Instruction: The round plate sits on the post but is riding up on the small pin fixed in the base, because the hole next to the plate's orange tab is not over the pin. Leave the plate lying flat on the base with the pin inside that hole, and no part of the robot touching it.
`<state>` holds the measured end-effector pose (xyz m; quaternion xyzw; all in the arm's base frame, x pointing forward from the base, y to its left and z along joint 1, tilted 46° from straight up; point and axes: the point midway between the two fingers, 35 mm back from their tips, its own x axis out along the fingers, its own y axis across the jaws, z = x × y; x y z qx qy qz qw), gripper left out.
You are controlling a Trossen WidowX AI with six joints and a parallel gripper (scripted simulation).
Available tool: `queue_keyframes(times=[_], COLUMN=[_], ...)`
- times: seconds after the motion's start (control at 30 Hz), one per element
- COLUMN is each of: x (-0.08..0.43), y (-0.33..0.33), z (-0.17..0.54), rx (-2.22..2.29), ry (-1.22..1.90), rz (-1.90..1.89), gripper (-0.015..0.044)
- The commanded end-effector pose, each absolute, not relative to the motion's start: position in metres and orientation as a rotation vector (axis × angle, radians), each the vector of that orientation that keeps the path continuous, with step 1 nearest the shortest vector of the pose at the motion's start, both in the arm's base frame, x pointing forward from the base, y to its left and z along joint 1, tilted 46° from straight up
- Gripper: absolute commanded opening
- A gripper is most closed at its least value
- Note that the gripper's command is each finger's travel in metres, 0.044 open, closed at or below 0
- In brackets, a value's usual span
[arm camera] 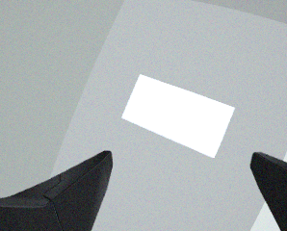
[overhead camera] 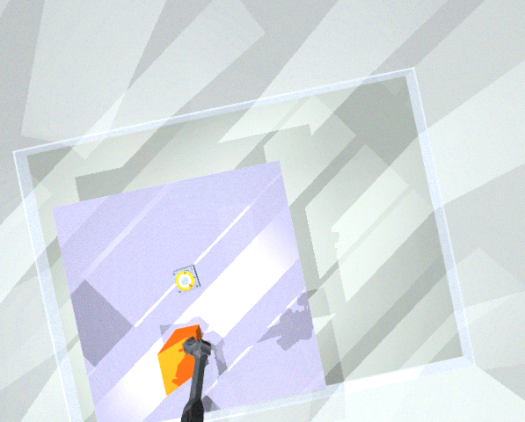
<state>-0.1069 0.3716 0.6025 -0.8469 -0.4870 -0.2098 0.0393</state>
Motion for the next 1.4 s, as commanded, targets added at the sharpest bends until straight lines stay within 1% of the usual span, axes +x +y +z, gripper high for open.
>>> queue_keyframes(times=[0.0,0.07,0.13,0.27,0.47,0.8,0.93,1.07,1.2,1.37], x=[-0.105,-0.094,-0.088,-0.081,-0.051,0.024,0.067,0.105,0.155,0.213], y=[0.37,0.352,0.312,0.282,0.204,0.081,0.033,-0.003,-0.041,-0.073], z=[0.604,0.618,0.649,0.669,0.708,0.733,0.728,0.717,0.695,0.657], rx=[-2.591,-2.504,-2.295,-2.146,-1.776,-1.272,-1.073,-0.916,-0.727,-0.553], ry=[-1.486,-1.45,-1.423,-1.397,-1.312,-1.119,-1.012,-0.916,-0.789,-0.628], rz=[-0.641,-0.625,-0.593,-0.569,-0.524,-0.457,-0.422,-0.395,-0.363,-0.327], gripper=[0.0374,0.0321,0.0269,0.0164,0.0006,0.0,0.0,0.0,0.0,0.0])
